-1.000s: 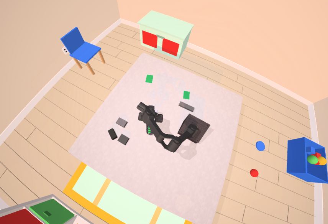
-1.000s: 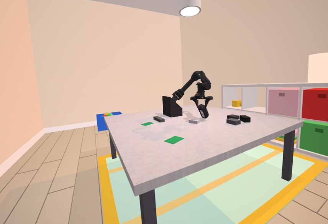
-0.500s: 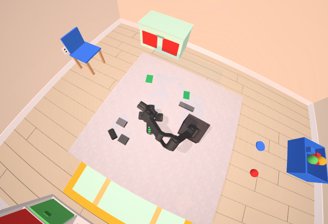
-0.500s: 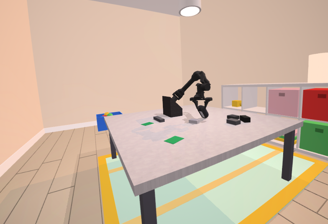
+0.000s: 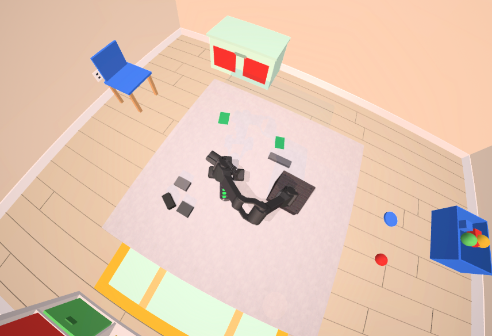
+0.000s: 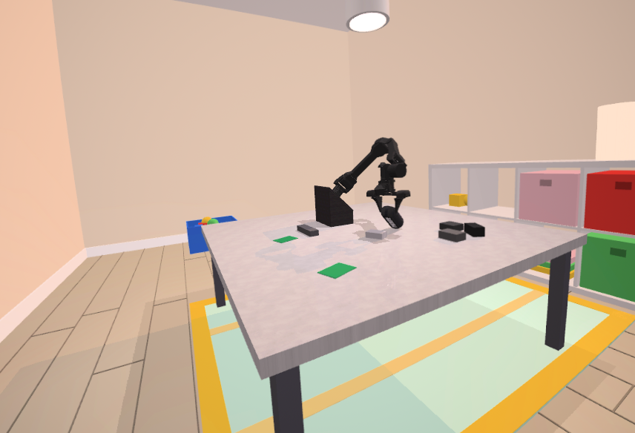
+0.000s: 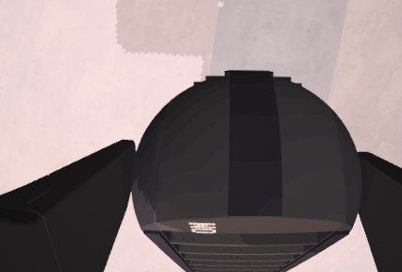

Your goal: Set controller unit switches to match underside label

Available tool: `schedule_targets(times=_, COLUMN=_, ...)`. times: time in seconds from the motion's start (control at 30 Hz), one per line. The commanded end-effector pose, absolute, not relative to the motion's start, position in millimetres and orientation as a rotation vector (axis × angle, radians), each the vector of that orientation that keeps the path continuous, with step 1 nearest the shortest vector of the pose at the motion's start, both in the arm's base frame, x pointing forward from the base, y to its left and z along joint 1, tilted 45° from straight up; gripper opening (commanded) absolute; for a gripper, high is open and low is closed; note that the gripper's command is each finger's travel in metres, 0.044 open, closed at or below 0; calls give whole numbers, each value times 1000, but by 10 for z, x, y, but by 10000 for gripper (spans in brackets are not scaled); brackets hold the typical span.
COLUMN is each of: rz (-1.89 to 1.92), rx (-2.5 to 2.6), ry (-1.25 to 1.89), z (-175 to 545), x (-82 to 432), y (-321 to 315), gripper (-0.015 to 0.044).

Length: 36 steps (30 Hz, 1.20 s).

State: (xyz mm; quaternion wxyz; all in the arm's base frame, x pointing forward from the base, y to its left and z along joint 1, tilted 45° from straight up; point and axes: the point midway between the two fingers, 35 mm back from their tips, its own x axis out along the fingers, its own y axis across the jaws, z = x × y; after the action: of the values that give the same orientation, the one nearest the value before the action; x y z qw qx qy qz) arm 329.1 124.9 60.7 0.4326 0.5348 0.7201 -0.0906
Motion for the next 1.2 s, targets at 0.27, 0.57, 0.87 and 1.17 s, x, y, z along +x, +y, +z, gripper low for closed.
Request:
schedule_targets(times=0.27, rz=-218, rx=1323, ry=1824, z=492, x=3260, y=1322, gripper=338)
schedule_targets(times=0.57, rz=-217, rx=1323, ry=1824, z=427, x=3279, y=1332, gripper=338)
schedule_targets(times=0.87, rz=-217, rx=1323, ry=1824, z=362, x=3297, y=1346, gripper=338)
schedule_targets(times=1.17, rz=-217, rx=1323, ry=1824, z=297, x=3313, y=1363, gripper=338)
